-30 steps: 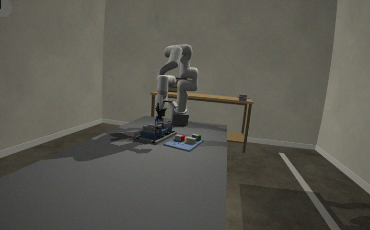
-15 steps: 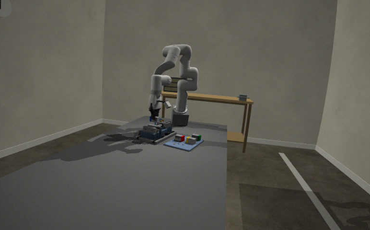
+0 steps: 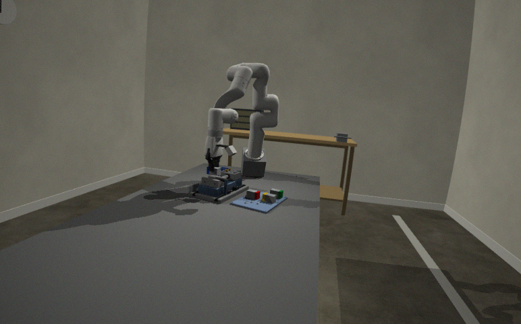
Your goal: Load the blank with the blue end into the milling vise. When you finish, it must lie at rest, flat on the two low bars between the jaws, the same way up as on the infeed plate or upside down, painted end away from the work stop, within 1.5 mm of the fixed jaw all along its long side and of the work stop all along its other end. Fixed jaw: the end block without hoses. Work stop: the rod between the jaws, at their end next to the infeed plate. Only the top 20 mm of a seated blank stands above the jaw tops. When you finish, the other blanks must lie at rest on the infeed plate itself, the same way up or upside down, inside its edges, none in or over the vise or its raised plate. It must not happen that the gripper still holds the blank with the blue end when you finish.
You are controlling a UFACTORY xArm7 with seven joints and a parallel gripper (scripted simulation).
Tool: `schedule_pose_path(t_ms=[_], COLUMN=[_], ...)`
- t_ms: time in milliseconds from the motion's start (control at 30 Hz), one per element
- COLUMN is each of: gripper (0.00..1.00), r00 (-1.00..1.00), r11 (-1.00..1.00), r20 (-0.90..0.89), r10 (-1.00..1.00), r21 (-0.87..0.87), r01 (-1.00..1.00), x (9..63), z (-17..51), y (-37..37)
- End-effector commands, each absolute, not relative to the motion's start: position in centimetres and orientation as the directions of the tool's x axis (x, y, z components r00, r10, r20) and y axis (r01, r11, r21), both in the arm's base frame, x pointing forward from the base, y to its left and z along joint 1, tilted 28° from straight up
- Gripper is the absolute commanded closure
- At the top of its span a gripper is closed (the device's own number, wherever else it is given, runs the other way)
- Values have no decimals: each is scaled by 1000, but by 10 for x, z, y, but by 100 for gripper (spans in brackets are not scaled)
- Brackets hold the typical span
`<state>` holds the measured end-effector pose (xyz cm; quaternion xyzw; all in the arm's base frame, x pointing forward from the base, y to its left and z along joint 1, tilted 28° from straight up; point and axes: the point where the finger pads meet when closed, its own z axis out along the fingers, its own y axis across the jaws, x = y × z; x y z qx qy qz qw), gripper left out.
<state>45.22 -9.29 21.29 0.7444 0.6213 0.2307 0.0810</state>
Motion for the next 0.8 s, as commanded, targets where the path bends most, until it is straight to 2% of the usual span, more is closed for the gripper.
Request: schedule_pose_path(t_ms=[0, 767], gripper=[100, 100], r00=[120, 120], r11=[-216, -216], r20=[246, 246], r10=[962, 962], r21=[410, 410], r01=[886, 886], x=[460, 462], z=[203, 199], y=[-91, -91])
